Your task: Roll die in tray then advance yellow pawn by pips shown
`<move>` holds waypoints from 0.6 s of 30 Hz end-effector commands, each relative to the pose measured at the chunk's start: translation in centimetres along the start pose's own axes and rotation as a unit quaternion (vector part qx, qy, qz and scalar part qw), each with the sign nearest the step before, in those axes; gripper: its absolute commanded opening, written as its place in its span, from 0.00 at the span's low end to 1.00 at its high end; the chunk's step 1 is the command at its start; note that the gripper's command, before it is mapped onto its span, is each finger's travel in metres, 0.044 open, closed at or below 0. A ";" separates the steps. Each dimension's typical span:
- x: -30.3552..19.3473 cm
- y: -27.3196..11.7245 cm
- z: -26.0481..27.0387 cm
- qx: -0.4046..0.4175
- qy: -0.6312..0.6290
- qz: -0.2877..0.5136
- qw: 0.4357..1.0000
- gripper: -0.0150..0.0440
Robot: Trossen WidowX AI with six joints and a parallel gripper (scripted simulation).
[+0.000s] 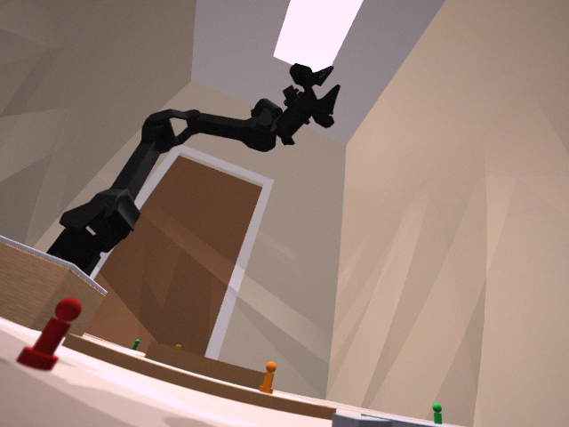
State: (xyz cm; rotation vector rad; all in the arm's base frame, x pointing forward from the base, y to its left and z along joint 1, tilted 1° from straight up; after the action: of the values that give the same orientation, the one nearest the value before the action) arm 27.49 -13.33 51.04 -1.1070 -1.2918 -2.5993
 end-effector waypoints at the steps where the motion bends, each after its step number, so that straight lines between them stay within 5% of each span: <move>1: -3.8 -1.2 1.9 0.036 0.017 0.087 0.995 0.72; 18: -17.5 -14.0 9.8 0.139 0.066 0.497 0.854 0.72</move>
State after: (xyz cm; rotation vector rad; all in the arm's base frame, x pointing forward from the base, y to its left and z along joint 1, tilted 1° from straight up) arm 40.36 -4.56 38.07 -1.0872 -0.8248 -1.7777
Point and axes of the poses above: the point midway between the two fingers, 35 mm back from their tips, its own y axis out along the fingers, its own z axis across the jaws, x = y × z, the point moved 9 cm from there along -y, back along the fingers, and after that the axes turned 12 degrees about y, right-handed, at the moved point
